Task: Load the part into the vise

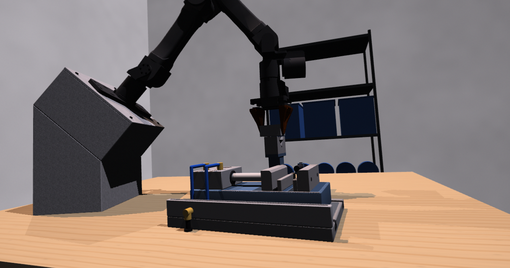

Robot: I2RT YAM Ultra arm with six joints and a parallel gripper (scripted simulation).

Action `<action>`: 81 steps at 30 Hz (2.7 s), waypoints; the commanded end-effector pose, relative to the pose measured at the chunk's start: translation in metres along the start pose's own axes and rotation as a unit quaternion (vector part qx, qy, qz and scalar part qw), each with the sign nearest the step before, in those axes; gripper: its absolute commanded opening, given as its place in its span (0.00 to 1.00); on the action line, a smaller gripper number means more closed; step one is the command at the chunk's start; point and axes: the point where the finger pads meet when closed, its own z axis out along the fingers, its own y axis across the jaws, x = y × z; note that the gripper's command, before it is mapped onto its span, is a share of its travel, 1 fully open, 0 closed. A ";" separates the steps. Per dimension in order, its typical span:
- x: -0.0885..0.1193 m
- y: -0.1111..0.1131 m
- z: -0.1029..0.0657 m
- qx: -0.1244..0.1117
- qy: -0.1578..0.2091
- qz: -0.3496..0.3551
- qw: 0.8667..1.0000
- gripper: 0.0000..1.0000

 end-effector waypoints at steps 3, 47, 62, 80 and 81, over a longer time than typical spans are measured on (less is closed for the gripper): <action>0.000 -0.005 -0.013 0.018 -0.011 0.000 1.000 0.00; 0.000 -0.004 -0.016 0.014 -0.010 0.000 1.000 0.00; -0.004 -0.013 -0.035 0.026 -0.013 -0.002 1.000 0.00; -0.003 -0.011 -0.063 0.026 -0.013 -0.002 1.000 0.00; -0.003 -0.011 -0.064 0.026 -0.013 -0.002 1.000 0.00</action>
